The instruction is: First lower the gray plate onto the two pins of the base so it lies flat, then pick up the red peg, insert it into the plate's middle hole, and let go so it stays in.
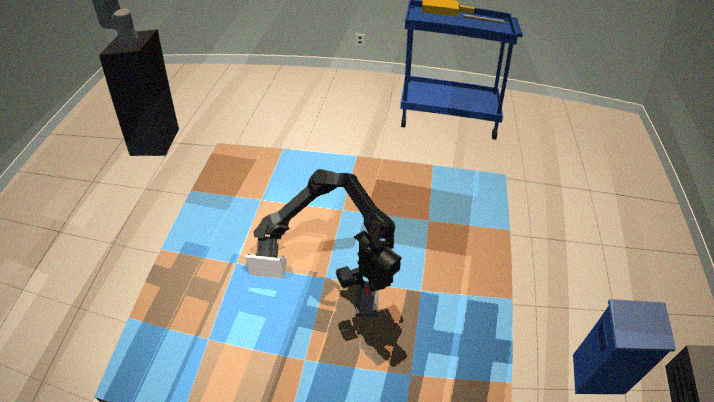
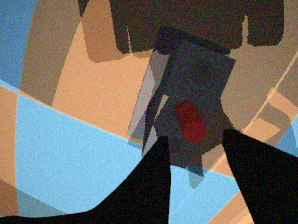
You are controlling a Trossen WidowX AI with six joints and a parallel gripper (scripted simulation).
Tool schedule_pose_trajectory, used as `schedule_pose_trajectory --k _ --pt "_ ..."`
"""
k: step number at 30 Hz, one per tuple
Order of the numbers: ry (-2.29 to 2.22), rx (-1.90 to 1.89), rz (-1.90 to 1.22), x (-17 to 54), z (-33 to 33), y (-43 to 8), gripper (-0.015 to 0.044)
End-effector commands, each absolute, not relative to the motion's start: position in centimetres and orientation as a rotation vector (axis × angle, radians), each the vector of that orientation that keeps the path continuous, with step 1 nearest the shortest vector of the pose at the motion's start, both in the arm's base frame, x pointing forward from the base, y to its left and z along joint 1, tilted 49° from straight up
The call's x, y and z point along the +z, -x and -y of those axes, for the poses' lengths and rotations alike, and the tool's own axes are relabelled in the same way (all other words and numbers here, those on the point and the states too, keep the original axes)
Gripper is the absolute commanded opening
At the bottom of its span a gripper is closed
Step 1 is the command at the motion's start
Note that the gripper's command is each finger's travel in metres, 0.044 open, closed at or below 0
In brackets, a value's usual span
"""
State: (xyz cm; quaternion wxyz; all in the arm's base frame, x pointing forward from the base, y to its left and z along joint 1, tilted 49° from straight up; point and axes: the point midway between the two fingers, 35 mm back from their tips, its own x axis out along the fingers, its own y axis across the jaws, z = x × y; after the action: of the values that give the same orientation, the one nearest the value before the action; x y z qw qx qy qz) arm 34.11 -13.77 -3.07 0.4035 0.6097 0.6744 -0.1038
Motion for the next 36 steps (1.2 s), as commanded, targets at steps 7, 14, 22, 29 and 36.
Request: schedule_pose_trajectory --k 7,14,22,29,36 --pt "-1.550 -0.267 -1.706 -2.7 14.2 -34.1 0.0150" --pt "-1.550 -0.267 -1.706 -2.2 14.6 -34.1 0.0150" --pt "-1.550 -0.267 -1.706 -1.7 15.0 -34.2 0.0150" --pt "-1.550 -0.267 -1.706 -1.3 15.4 -34.3 0.0150" --pt "-1.550 -0.267 -1.706 -0.8 15.7 -34.4 0.0150"
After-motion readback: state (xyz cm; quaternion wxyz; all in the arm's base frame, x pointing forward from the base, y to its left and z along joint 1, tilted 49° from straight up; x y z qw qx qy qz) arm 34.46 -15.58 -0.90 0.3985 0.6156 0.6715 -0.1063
